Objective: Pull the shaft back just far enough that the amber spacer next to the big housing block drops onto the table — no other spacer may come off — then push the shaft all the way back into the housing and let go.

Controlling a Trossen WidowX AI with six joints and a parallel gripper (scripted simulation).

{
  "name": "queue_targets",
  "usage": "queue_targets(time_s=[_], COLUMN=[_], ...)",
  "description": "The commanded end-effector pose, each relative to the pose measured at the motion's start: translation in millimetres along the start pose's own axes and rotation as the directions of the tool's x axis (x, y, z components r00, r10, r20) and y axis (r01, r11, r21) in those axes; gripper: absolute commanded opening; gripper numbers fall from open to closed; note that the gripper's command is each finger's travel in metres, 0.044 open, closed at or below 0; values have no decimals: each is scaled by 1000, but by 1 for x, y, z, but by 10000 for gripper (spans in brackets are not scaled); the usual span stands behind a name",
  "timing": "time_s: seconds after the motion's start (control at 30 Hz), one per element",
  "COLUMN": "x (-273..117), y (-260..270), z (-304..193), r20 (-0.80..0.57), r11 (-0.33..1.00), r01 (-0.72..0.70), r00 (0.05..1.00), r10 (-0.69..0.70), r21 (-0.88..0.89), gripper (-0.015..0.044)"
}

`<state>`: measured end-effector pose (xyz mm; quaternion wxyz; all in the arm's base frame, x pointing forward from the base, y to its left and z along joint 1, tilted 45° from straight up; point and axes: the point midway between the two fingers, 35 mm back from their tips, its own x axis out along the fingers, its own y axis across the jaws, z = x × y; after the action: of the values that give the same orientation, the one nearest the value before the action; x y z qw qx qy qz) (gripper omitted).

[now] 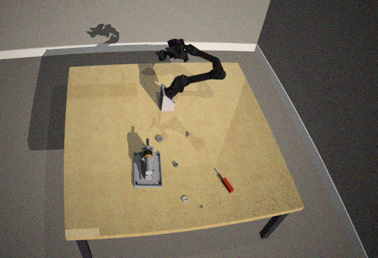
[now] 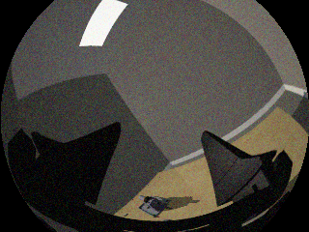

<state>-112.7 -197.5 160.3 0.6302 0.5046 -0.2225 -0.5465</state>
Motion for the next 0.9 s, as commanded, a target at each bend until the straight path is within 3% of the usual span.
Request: queue_targets(time_s=[0.0, 0.37, 0.87], x=[1, 92, 190], y=[0, -2, 2], z=[0, -50, -226], r20=[-7, -420, -857], r11=[1000, 988, 864], r01=[2, -100, -433], r00=[1000, 907, 516], r10=[-2, 41, 6], r21=[2, -121, -255], gripper=[426, 440, 440])
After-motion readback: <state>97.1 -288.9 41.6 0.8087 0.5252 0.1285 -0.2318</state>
